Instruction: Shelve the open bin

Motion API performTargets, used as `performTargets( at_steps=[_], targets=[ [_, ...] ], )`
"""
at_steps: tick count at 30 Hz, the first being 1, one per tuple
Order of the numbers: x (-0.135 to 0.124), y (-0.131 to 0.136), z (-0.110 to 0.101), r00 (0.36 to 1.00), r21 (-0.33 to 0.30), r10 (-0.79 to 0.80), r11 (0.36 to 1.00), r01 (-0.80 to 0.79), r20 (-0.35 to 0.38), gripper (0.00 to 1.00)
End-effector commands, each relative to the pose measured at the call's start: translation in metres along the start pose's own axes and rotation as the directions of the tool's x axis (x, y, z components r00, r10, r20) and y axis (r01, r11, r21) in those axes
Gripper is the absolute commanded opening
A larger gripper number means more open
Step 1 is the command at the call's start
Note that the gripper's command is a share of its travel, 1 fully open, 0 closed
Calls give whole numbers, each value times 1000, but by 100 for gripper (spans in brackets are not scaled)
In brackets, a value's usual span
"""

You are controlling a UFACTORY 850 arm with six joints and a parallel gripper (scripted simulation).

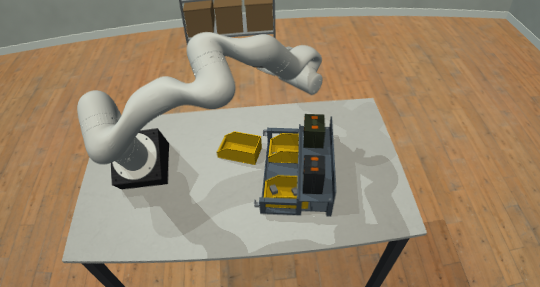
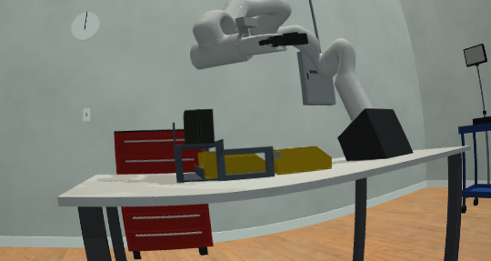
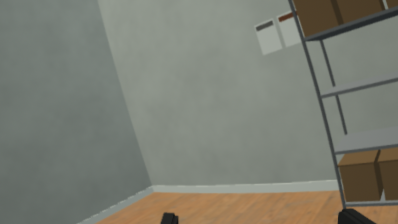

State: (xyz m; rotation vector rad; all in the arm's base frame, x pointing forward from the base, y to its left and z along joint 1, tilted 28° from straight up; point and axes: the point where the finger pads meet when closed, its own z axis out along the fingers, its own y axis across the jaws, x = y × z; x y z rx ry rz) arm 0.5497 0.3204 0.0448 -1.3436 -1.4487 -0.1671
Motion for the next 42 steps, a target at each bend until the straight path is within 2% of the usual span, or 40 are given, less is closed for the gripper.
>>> performTargets(
  at_steps=[1, 6, 11, 23, 28, 40, 42],
  targets=[
    [1, 0, -1, 1000, 0, -2, 1000, 2, 0, 100],
    [1, 0, -1, 1000, 0, -2, 1000, 2, 0, 100],
    [-16, -44, -17, 991, -220, 135, 967, -127, 22, 100],
    [-16, -44, -17, 991, -220, 135, 967, -127, 22, 100],
    [-34, -88, -33, 962, -425, 271, 873, -240, 14, 100],
    [-34, -88, -33, 962, -425, 271, 873, -240, 14, 100],
    [-41, -105, -39, 946, -500, 323, 820, -278, 3, 100]
  ],
)
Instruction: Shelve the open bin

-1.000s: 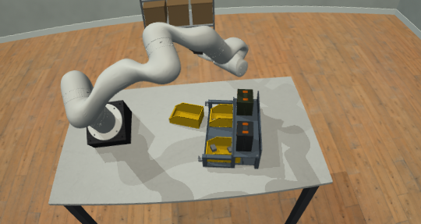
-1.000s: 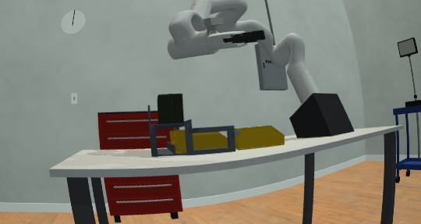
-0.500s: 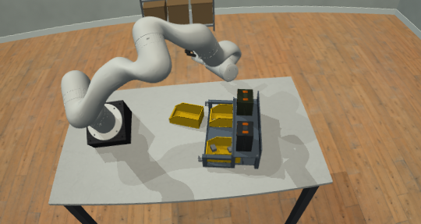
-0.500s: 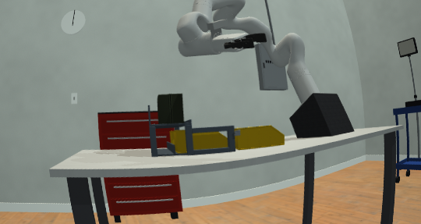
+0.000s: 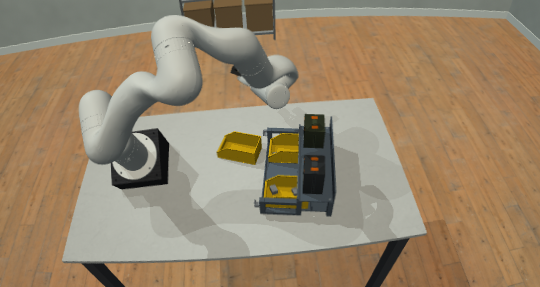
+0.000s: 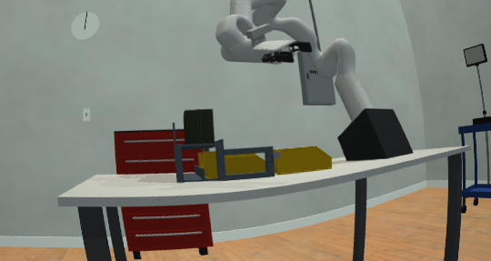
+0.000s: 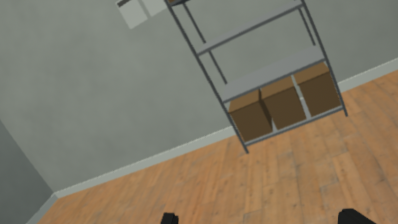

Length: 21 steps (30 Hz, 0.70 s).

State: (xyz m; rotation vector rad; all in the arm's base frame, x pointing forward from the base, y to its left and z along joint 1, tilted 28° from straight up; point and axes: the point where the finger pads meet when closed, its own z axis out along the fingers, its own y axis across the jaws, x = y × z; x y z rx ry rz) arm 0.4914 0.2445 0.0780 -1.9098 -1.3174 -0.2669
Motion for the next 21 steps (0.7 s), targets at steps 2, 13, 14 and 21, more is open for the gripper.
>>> performTargets(
  at_steps=[2, 13, 14, 21],
  targets=[
    [-21, -21, -24, 995, -167, 102, 981, -97, 17, 100],
    [-27, -26, -30, 991, -211, 129, 970, -122, 19, 100],
    [-27, -26, -30, 991, -211, 129, 970, -122, 19, 100],
    [-56, -53, -60, 964, -419, 265, 877, -236, 12, 100]
  ],
)
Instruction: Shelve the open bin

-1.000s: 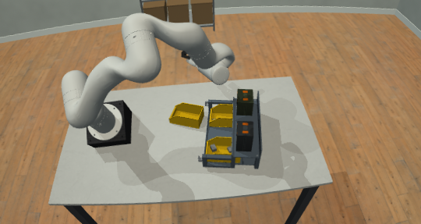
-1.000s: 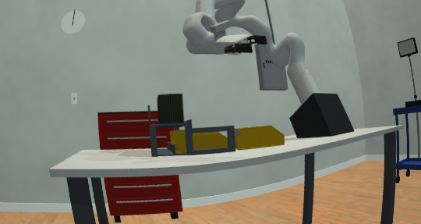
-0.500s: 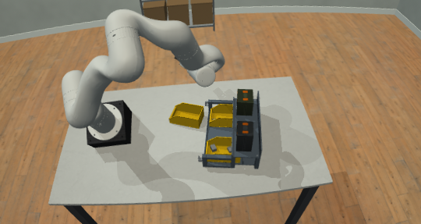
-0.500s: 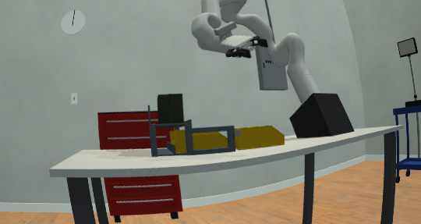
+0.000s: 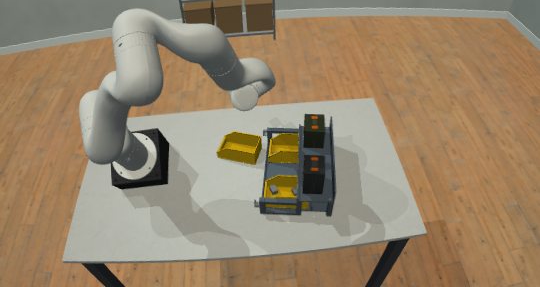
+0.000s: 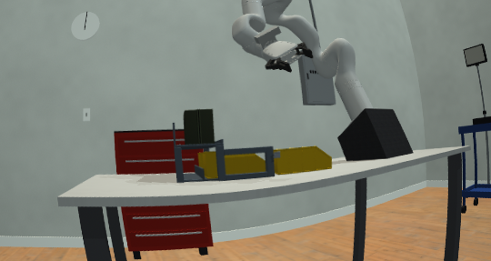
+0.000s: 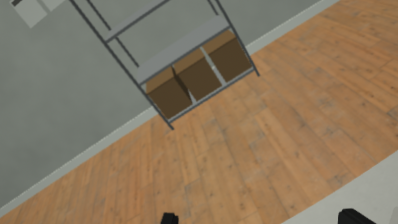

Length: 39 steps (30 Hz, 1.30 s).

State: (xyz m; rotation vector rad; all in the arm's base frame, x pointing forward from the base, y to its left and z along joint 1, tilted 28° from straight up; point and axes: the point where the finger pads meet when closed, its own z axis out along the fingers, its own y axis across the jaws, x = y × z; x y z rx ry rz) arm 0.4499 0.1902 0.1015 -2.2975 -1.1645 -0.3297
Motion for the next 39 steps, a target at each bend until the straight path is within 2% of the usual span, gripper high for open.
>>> performTargets(
  at_steps=[1, 11, 16, 28, 33, 39],
  targets=[
    [-16, -6, -19, 998, -126, 68, 990, -66, 8, 100],
    [-16, -6, -19, 998, -126, 68, 990, -66, 8, 100],
    [-50, -17, -53, 979, -338, 205, 922, -189, 12, 100],
    [-50, -17, -53, 979, -338, 205, 922, -189, 12, 100],
    [-85, -27, -88, 942, -533, 336, 795, -291, -13, 100],
    [-85, -27, -88, 942, -533, 336, 795, -291, -13, 100]
  ],
)
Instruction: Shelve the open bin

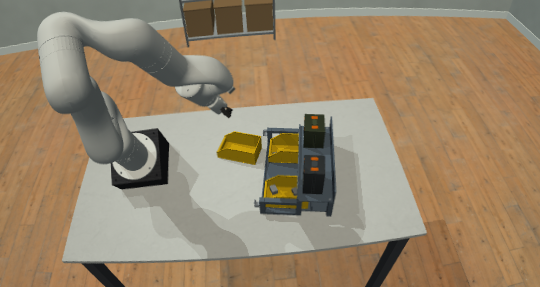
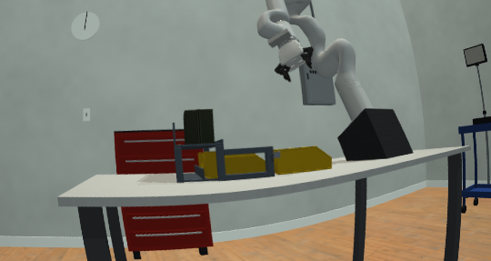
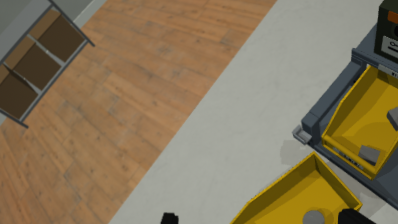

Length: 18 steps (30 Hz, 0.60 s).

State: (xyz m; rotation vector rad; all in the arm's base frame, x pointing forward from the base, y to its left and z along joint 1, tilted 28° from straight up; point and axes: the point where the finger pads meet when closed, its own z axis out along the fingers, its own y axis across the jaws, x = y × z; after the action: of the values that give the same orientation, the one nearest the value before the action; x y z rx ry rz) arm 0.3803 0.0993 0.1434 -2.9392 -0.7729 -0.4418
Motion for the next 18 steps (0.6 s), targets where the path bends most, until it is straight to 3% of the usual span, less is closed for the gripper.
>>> performTargets(
  at_steps=[1, 6, 11, 18],
  targets=[
    [-1, 2, -3, 1000, -30, 8, 1000, -9, -15, 100],
    [-1, 2, -3, 1000, -30, 8, 1000, -9, -15, 100],
    [-37, 20, -32, 989, -239, 146, 961, -139, 11, 100],
    [-37, 20, -32, 989, -239, 146, 961, -139, 11, 100]
  ],
)
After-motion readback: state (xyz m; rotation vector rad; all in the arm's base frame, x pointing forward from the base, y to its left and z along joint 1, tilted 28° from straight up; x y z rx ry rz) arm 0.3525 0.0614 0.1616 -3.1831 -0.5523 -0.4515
